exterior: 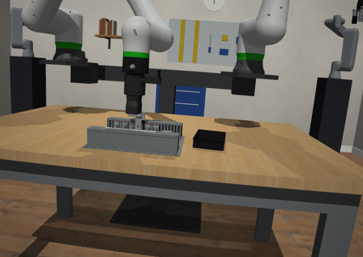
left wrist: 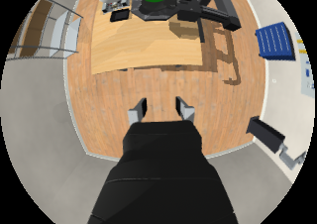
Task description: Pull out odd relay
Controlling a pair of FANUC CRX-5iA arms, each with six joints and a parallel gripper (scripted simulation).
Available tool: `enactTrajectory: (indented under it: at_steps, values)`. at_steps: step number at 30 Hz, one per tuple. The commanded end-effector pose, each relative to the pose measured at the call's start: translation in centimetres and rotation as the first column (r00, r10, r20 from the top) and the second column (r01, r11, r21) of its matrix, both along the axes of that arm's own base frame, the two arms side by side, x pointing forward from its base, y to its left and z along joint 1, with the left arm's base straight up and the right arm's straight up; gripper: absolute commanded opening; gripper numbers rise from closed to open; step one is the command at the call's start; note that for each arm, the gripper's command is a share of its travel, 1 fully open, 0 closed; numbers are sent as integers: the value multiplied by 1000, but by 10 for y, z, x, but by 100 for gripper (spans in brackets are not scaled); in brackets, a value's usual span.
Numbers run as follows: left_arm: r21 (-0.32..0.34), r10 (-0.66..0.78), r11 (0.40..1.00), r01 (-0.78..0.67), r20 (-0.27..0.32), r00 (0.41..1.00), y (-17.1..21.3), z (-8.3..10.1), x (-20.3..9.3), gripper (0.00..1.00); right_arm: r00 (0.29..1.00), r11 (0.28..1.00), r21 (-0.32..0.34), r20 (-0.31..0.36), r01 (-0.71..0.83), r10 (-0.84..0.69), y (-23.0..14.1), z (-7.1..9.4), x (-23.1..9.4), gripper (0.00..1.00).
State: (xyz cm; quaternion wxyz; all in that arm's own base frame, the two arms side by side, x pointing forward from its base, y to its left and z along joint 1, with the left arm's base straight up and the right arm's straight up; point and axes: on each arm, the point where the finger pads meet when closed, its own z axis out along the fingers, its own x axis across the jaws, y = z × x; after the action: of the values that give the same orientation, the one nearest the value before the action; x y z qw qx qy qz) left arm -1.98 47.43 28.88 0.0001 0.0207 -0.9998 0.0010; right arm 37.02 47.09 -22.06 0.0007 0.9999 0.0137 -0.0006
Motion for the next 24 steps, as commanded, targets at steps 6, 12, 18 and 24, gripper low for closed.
enactTrajectory:
  at_steps: [6,12,18,24]
  values:
    - [2,0,1000,0,0,1000,0,1,0,100,1000,1000,2,1,0,0,1,1,1,98]
    - [2,0,1000,0,0,1000,0,1,0,100,1000,1000,2,1,0,0,1,1,1,98]
    - [2,0,1000,0,0,1000,0,1,0,100,1000,1000,2,1,0,0,1,1,1,0]
    - [2,0,1000,0,0,1000,0,1,0,100,1000,1000,2,1,0,0,1,1,1,0]
